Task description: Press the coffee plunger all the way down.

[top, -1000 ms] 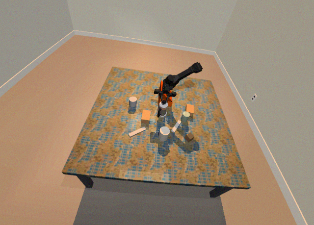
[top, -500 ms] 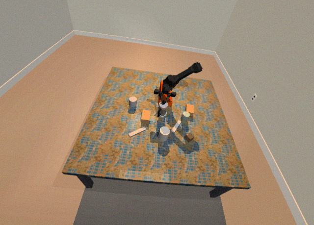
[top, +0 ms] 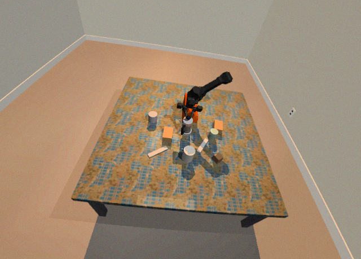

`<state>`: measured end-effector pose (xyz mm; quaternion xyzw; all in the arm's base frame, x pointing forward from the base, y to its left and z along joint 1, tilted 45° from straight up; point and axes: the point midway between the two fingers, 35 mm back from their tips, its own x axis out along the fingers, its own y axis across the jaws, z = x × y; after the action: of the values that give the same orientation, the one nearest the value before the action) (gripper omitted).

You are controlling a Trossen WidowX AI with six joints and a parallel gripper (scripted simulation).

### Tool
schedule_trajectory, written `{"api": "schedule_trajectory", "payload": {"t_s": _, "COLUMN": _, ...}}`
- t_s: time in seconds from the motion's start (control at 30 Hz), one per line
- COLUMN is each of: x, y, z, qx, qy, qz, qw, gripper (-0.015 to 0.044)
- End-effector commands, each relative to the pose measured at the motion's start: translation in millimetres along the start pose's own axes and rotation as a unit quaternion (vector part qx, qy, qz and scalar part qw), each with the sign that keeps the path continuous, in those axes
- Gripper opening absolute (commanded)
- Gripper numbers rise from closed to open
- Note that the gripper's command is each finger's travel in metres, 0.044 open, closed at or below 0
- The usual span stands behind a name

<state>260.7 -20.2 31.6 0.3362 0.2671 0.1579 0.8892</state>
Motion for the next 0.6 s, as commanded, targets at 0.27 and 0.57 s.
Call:
{"api": "schedule_trajectory", "payload": {"t_s": 0.27, "x": 0.0, "y": 0.0, "z": -0.2, "qx": 0.000, "qy": 0.000, "qz": 0.000, "qw": 1.000, "gripper": 0.0310}}
{"api": "schedule_trajectory", "payload": {"t_s": 0.57, "x": -0.5, "y": -1.1, "z": 2.3, "qx": 0.002, "qy": -0.003, "qz": -0.003, "qw": 1.000, "gripper": 0.0440}}
